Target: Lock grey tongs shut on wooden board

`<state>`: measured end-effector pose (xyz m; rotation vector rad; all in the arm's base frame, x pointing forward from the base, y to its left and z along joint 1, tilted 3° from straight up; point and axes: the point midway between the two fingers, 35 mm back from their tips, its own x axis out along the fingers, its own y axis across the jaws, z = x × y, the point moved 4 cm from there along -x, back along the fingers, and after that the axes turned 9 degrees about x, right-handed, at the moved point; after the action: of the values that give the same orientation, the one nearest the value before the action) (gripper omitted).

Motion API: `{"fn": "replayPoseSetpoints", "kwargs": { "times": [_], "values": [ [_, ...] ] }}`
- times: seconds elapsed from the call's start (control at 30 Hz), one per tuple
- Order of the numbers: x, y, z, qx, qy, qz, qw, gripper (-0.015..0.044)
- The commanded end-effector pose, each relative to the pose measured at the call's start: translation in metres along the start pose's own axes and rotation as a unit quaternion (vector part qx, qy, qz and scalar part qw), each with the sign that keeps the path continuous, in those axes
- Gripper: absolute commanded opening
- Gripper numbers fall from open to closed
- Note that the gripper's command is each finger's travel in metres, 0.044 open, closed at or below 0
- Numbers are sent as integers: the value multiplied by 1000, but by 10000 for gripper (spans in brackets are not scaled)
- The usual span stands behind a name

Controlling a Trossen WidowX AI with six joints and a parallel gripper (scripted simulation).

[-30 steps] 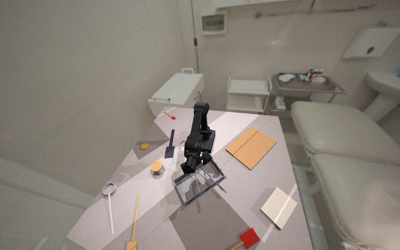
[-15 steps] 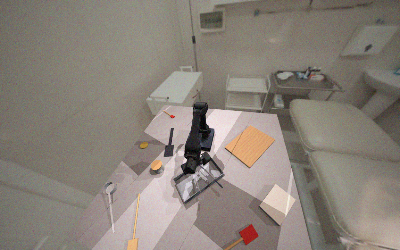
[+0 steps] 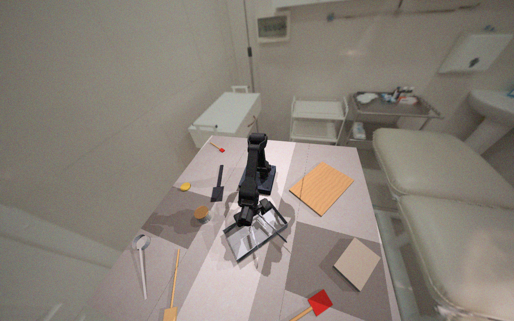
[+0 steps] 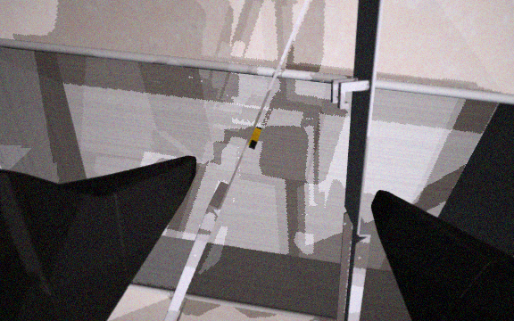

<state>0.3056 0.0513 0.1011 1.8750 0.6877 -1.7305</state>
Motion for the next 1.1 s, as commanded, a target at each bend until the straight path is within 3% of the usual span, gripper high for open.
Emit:
{"fn": "replayPoseSetpoints", "kwargs": {
  "times": [0.0, 0.7, 0.8, 1.07],
  "values": [
    [10, -1, 1, -2, -1, -3, 1000, 440],
    [38, -3, 5, -2, -1, -3, 1000, 440],
    [34, -2, 4, -1, -1, -1, 1000, 361],
    [34, -2, 4, -1, -1, -1, 1000, 308]
  ]
}}
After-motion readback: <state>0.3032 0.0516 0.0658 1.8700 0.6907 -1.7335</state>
